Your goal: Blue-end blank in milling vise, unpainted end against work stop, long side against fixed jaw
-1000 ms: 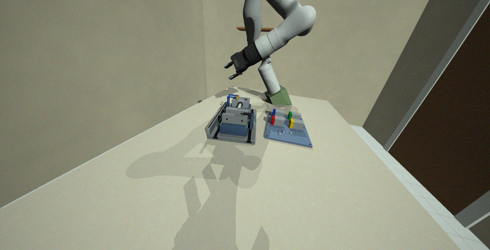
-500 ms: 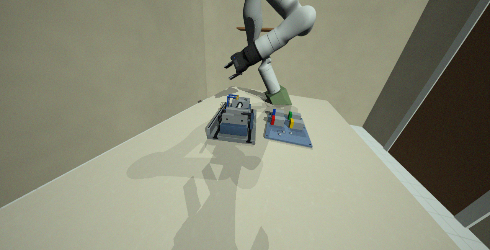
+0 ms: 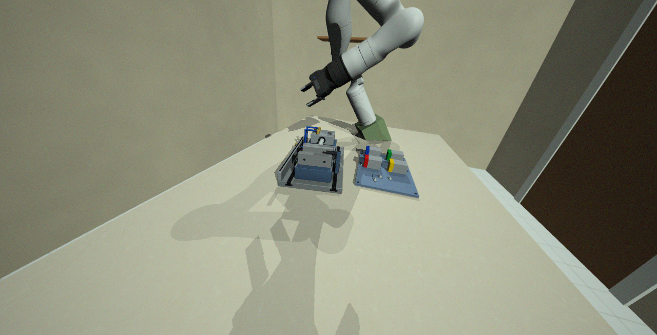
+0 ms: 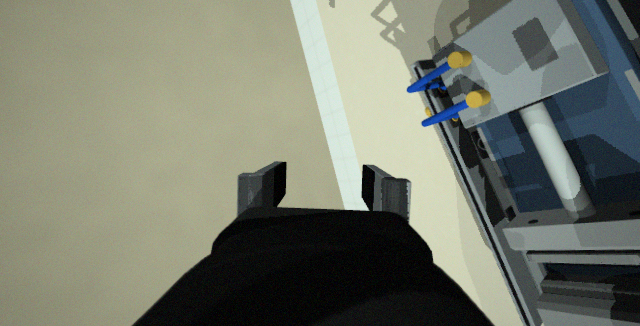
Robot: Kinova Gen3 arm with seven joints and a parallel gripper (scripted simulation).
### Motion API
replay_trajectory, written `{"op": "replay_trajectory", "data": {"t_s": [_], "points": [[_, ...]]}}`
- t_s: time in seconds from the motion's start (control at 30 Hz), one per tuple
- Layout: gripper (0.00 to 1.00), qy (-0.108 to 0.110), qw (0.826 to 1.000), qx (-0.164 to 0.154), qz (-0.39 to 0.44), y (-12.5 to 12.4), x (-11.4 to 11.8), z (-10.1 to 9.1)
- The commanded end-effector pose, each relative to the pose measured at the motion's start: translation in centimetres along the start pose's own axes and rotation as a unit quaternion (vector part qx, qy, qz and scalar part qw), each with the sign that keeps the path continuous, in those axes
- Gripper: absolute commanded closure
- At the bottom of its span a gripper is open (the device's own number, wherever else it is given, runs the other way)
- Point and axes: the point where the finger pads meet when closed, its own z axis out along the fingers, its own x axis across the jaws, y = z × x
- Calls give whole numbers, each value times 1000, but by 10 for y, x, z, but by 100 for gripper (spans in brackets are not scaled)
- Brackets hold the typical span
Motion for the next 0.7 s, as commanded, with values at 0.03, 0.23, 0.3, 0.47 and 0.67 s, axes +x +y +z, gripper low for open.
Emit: {"op": "replay_trajectory", "data": {"t_s": [0.03,0.23,0.3,0.47,0.67], "points": [[0,0,1000,0,0,0,0,0],[0,0,1000,0,0,0,0,0],[0,0,1000,0,0,0,0,0],[0,0,1000,0,0,0,0,0],[0,20,999,24,34,-4,3,-14]]}}
